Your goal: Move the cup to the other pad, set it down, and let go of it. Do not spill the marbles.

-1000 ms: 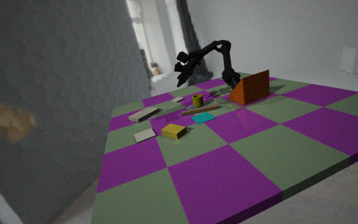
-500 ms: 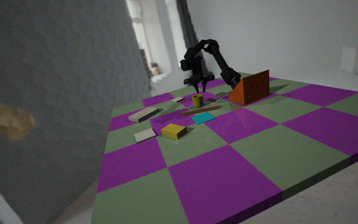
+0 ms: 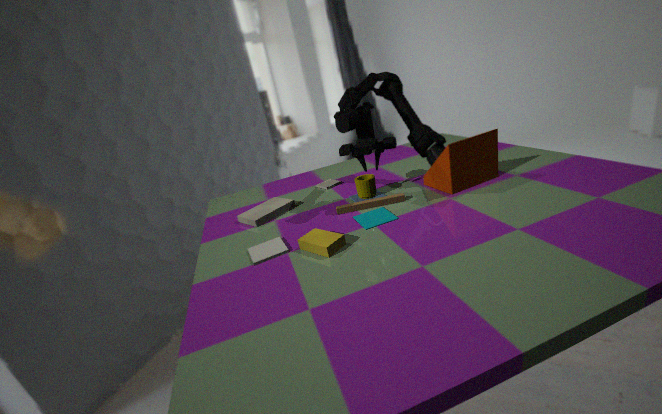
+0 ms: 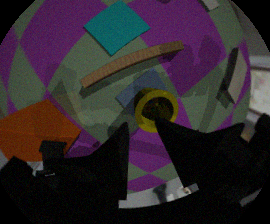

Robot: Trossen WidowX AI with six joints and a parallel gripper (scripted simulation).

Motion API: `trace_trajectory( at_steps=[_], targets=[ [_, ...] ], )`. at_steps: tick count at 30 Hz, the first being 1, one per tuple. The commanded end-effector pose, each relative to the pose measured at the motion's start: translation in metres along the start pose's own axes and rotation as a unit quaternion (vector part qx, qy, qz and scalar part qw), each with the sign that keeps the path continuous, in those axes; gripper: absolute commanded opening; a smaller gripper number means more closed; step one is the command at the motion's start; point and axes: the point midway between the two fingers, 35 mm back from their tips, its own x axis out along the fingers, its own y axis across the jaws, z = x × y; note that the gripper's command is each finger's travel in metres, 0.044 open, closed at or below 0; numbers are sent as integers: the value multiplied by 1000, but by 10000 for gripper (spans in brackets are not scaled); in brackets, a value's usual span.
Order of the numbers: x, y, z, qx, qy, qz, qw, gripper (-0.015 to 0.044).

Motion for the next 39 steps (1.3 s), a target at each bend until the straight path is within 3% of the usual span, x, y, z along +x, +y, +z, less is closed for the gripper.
trace_trajectory(
  at_steps=[1,39],
  targets=[
    [7,0,-1,-3,3,0,1000,167],
    [59,1,-3,-3,5,-1,1000,167]
  ],
)
